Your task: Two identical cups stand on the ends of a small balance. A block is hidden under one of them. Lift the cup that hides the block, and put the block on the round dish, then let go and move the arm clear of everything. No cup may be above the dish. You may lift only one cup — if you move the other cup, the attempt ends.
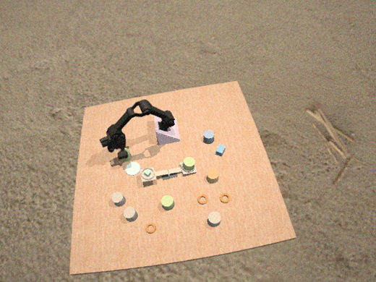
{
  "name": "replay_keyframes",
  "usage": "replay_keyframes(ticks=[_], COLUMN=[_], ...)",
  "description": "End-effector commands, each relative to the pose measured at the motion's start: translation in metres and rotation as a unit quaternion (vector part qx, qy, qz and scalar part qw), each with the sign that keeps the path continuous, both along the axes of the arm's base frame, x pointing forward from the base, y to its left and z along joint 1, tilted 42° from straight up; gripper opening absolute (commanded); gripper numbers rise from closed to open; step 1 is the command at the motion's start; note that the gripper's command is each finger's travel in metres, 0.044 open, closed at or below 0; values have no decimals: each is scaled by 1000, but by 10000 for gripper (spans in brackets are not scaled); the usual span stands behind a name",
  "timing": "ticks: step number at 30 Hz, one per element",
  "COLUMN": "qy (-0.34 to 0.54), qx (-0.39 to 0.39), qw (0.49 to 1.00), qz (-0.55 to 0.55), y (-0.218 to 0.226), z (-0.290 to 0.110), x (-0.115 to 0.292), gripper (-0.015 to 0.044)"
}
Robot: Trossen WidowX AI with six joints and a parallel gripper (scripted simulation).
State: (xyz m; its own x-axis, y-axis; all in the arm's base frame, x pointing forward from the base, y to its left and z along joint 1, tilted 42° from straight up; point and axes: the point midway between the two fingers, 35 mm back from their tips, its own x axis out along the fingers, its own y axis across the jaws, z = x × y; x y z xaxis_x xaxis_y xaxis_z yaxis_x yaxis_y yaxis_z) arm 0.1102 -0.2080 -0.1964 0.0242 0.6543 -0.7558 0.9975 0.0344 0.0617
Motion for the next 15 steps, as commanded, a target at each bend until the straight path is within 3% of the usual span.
replay_keyframes(ticks=[1, 4, 11, 15], qy=[-3, -3, -37, -67], qx=[-11, -11, -25, -31], qw=[1000, 1000, 998, 993], qz=[1, 1, 50, 87], y=[-18, -18, -17, -16], z=[15, 15, 31, 49], x=[1, 1, 26, 59], gripper=[440, 440, 260, 260])
